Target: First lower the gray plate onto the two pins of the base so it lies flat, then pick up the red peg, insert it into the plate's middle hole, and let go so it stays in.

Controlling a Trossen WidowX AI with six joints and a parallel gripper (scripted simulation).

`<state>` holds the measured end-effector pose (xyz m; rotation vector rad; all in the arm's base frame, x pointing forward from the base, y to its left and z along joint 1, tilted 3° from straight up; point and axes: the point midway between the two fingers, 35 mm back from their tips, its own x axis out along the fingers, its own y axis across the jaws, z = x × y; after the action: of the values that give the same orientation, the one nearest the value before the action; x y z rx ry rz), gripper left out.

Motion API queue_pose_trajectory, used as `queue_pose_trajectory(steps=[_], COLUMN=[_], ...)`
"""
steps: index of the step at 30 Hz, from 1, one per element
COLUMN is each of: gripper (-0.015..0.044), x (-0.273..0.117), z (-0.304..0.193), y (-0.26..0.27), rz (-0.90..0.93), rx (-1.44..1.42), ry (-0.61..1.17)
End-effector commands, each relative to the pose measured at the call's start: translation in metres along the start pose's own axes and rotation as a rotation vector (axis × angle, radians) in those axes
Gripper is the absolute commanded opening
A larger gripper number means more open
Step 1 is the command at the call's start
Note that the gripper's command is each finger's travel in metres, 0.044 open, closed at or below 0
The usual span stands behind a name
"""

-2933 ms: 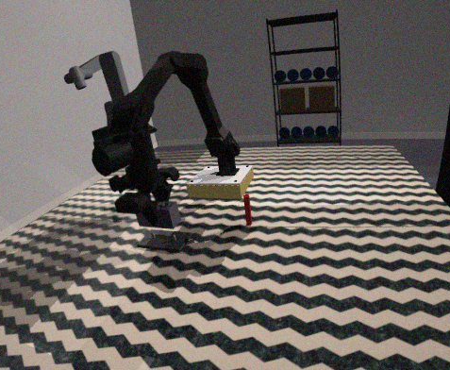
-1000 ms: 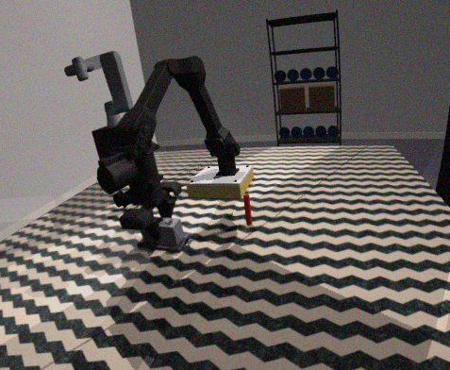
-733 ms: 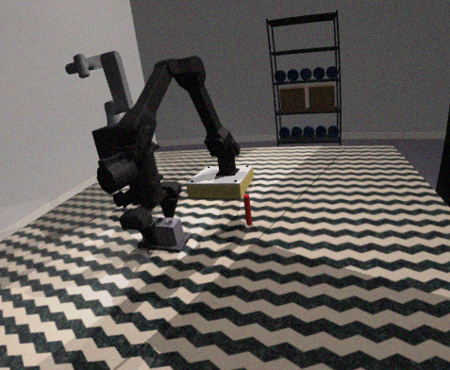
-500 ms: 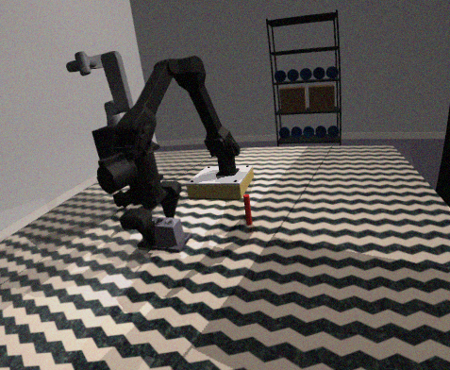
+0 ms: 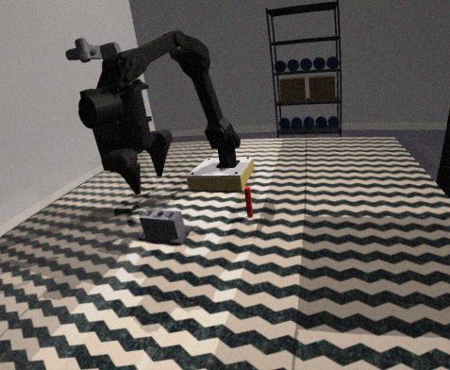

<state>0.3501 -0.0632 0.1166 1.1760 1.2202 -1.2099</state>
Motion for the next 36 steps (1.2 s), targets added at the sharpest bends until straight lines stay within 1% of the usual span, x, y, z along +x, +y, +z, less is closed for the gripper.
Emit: queue_pose_trajectory(steps=[1,6,11,14,16,24,25,28,33,36], gripper=[0.044,0.044,0.044,0.044,0.044,0.044,0.044,0.044,0.044,0.044], x=[-0.005,-0.006,-0.004,-0.002,-0.001,-0.001,0.001,0.023,0.027,0.039], z=[-0.011,-0.092,-0.155,-0.183,-0.189,-0.191,-0.191,-0.192,-0.192,-0.194], y=[-0.003,-0.025,-0.065,-0.095,-0.102,-0.103,-0.103,-0.104,-0.104,-0.105], rz=[-0.011,-0.01,-0.012,-0.015,-0.015,-0.015,-0.015,-0.015,-0.015,-0.015], rx=[-0.019,-0.189,-0.36,-0.465,-0.488,-0.488,-0.488,-0.488,-0.488,-0.488], ry=[-0.001,0.006,0.013,0.016,0.017,0.017,0.017,0.017,0.017,0.017])
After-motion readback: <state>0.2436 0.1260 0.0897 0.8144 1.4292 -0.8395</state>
